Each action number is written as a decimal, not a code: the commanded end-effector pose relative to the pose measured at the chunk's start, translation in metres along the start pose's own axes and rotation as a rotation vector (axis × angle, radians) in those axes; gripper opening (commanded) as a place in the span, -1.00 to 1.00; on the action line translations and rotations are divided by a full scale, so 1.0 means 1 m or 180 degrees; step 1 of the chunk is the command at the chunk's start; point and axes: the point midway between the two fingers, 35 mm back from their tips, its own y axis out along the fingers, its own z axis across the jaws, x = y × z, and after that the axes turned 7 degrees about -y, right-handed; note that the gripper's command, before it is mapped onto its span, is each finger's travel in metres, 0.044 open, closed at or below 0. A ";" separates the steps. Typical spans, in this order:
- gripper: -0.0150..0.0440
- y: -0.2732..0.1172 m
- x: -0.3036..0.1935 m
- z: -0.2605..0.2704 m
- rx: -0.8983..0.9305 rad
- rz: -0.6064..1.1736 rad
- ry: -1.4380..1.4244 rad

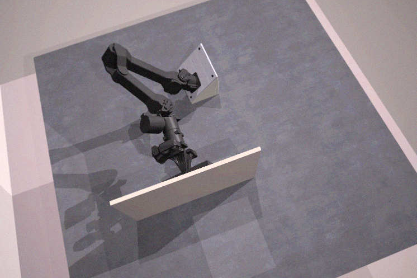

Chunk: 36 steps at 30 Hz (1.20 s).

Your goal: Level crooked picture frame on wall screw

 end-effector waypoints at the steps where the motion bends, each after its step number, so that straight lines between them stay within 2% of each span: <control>1: -0.49 0.000 0.000 0.005 0.0040 -0.0002 -0.0016; 36: -0.49 0.000 -0.002 0.004 0.0039 -0.0001 -0.0016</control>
